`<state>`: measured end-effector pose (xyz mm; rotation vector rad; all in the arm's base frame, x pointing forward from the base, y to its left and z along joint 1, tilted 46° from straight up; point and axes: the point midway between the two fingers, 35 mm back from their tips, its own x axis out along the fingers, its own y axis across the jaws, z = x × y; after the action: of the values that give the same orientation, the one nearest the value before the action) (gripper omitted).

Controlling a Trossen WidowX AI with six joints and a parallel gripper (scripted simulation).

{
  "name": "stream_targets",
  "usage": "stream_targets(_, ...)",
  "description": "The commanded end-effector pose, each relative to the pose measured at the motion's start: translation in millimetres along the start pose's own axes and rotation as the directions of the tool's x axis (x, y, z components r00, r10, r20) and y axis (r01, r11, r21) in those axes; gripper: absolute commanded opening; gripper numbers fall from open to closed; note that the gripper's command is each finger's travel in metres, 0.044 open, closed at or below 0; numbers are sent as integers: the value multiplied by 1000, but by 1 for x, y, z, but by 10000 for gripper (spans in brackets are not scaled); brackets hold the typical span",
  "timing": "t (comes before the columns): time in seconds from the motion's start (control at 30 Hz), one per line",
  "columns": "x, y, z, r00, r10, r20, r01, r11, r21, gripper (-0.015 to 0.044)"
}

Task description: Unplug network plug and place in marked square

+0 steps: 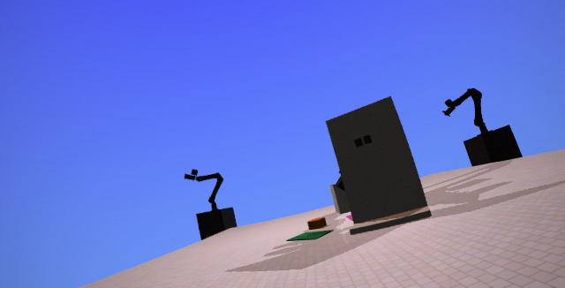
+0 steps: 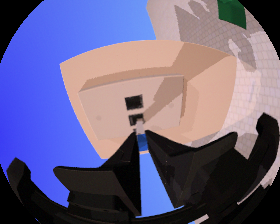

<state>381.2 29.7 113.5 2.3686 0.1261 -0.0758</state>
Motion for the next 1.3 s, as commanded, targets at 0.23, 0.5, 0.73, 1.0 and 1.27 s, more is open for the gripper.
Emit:
stream_targets(0.23,-6,-2,-1,1000,-6,8,6,1000,-4,0)
stream_targets(0.5,-9,-2,-3,1000,-7,8,7,1000,-4,0)
stream_targets(0.73,-11,-2,-5,1000,-7,8,7,1000,-4,0)
stream_targets(1.0,-14,-2,-7,1000,-7,8,7,1000,-4,0)
stream_targets(1.27,-16,-2,-8,1000,-7,9,7,1000,-4,0)
